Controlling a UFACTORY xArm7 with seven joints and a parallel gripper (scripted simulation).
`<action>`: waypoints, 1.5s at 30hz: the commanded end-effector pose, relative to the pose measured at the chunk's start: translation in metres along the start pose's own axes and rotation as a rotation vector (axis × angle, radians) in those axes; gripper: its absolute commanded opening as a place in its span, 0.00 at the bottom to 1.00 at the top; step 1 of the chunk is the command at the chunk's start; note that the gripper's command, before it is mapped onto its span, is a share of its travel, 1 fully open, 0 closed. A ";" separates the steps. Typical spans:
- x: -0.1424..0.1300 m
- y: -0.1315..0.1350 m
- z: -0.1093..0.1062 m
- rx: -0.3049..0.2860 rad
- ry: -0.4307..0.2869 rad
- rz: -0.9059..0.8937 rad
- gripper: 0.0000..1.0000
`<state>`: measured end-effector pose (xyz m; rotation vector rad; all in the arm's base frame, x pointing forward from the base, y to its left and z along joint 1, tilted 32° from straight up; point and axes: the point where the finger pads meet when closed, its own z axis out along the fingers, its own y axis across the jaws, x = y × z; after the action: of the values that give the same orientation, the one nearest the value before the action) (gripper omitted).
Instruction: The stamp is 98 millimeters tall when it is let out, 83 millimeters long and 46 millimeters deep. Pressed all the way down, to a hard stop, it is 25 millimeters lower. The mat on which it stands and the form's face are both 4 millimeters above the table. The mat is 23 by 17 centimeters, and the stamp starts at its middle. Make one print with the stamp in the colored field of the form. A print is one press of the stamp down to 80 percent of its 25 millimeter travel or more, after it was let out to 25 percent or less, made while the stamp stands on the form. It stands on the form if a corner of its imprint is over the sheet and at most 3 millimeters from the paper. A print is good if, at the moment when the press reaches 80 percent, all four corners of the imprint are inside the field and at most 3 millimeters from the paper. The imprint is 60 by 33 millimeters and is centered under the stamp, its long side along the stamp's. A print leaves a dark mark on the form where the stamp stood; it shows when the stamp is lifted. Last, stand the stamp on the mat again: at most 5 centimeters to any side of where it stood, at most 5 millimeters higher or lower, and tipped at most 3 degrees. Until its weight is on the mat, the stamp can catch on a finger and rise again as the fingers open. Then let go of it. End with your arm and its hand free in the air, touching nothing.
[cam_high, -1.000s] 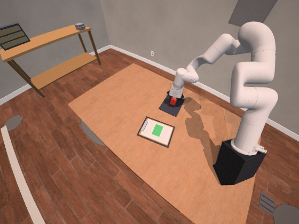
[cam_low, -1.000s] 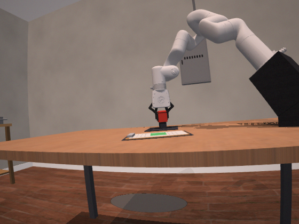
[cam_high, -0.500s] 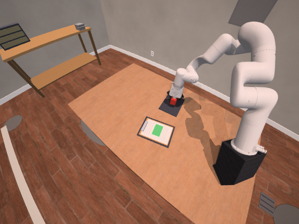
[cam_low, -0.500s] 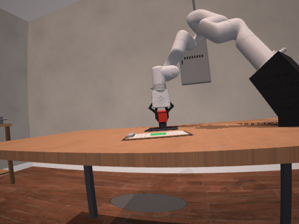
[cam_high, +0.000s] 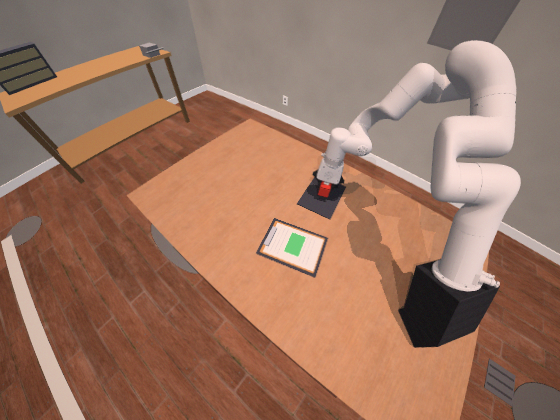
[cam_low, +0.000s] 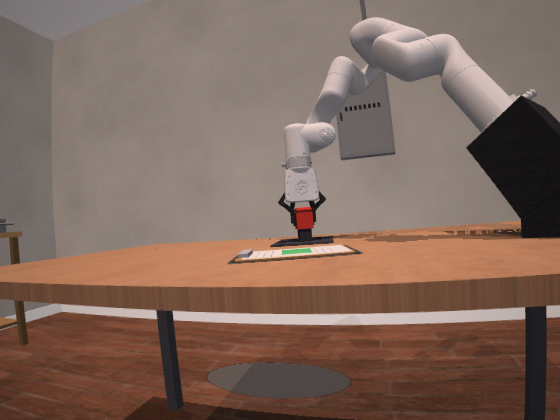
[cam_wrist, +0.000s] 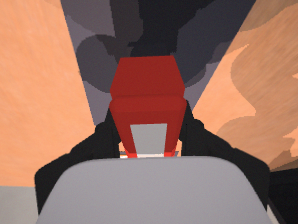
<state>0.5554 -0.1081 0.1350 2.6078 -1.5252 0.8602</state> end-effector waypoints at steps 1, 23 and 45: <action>0.000 -0.001 -0.003 0.002 0.002 -0.001 0.29; -0.006 -0.004 -0.041 0.003 0.000 0.000 0.29; -0.277 -0.050 -0.044 0.003 0.001 0.061 0.29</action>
<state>0.4807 0.1055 0.0866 2.6273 -1.5985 0.7995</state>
